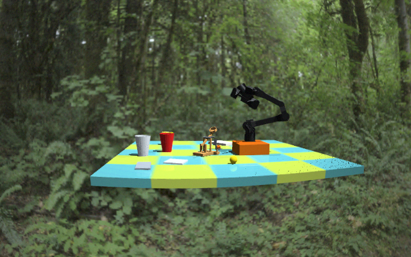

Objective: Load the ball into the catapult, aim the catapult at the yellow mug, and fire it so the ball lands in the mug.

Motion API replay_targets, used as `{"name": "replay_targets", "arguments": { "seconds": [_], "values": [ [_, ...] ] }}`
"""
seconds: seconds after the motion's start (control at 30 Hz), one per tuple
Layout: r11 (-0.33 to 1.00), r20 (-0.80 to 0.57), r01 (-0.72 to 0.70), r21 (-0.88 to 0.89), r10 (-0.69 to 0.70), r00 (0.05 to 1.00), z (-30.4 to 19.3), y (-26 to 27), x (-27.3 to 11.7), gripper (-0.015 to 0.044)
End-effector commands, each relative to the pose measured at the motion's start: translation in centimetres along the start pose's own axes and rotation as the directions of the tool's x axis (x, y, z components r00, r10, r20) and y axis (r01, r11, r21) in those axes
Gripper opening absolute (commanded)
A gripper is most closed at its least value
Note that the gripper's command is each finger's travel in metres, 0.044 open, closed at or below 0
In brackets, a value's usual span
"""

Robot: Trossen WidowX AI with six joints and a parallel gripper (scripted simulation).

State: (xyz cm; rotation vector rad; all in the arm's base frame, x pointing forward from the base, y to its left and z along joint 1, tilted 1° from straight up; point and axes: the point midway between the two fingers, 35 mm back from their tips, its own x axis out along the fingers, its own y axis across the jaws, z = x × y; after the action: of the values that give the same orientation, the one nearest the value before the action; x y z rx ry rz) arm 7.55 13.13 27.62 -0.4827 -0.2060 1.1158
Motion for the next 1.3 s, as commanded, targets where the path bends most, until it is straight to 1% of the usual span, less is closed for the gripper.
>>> {"name": "replay_targets", "arguments": {
  "seconds": [0.0, 0.03, 0.17, 0.37, 0.67, 0.97, 1.27],
  "values": [
    [1.000, -0.001, 0.000, 0.002, 0.000, 1.000, 0.0, 0.0, 0.0, 0.0426],
    [1.000, -0.006, -0.001, 0.009, 0.001, 1.000, -0.1, -0.1, 0.0, 0.0440],
    [0.997, -0.053, -0.011, 0.082, 0.015, 0.998, -0.7, -1.1, 0.1, 0.0440],
    [0.972, -0.169, -0.021, 0.235, 0.062, 0.984, -2.3, -3.2, 0.5, 0.0440],
    [0.906, -0.364, 0.001, 0.423, 0.169, 0.916, -5.8, -6.1, 1.6, 0.0440],
    [0.838, -0.548, 0.070, 0.542, 0.289, 0.785, -10.0, -8.2, 2.9, 0.0440],
    [0.796, -0.710, 0.162, 0.583, 0.402, 0.579, -14.7, -9.6, 4.4, 0.0440]
  ]
}}
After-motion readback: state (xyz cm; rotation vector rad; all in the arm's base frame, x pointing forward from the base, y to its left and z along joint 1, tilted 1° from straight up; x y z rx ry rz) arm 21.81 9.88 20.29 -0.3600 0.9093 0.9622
